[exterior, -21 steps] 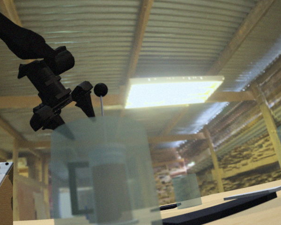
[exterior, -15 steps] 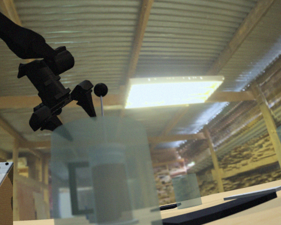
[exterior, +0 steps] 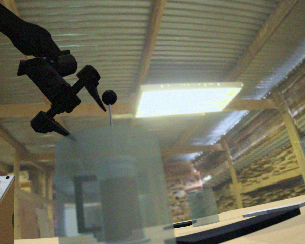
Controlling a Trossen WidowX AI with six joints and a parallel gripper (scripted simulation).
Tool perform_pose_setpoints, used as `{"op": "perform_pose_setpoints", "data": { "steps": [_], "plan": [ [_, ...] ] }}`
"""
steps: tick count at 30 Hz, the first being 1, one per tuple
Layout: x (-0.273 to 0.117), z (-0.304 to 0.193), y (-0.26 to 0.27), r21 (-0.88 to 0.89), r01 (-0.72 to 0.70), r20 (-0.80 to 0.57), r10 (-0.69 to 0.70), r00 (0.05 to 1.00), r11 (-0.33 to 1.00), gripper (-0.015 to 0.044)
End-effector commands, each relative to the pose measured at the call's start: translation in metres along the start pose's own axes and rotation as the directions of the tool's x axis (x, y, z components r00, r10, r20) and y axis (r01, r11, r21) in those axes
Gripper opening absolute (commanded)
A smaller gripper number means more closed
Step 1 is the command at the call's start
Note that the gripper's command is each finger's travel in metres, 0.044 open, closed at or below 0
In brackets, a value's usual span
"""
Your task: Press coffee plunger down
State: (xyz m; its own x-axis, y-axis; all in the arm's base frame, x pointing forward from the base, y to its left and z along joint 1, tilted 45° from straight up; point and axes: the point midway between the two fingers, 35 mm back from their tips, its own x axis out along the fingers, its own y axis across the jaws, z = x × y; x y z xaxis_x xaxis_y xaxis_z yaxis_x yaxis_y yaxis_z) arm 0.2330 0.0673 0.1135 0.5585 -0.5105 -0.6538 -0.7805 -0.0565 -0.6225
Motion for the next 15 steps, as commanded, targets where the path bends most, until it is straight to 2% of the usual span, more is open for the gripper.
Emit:
{"op": "perform_pose_setpoints", "data": {
  "steps": [1,6,10,15],
  "plan": [
    [-0.023,-0.007,-0.025,0.486,0.169,-0.121,-0.126,0.985,0.857,0.0440],
    [-0.041,-0.015,-0.045,0.730,0.298,-0.193,-0.233,0.953,0.615,0.0440],
    [-0.056,-0.018,-0.060,0.810,0.360,-0.227,-0.319,0.920,0.462,0.0440],
    [-0.070,-0.019,-0.074,0.904,0.354,-0.243,-0.396,0.885,0.237,0.0440]
  ]
}}
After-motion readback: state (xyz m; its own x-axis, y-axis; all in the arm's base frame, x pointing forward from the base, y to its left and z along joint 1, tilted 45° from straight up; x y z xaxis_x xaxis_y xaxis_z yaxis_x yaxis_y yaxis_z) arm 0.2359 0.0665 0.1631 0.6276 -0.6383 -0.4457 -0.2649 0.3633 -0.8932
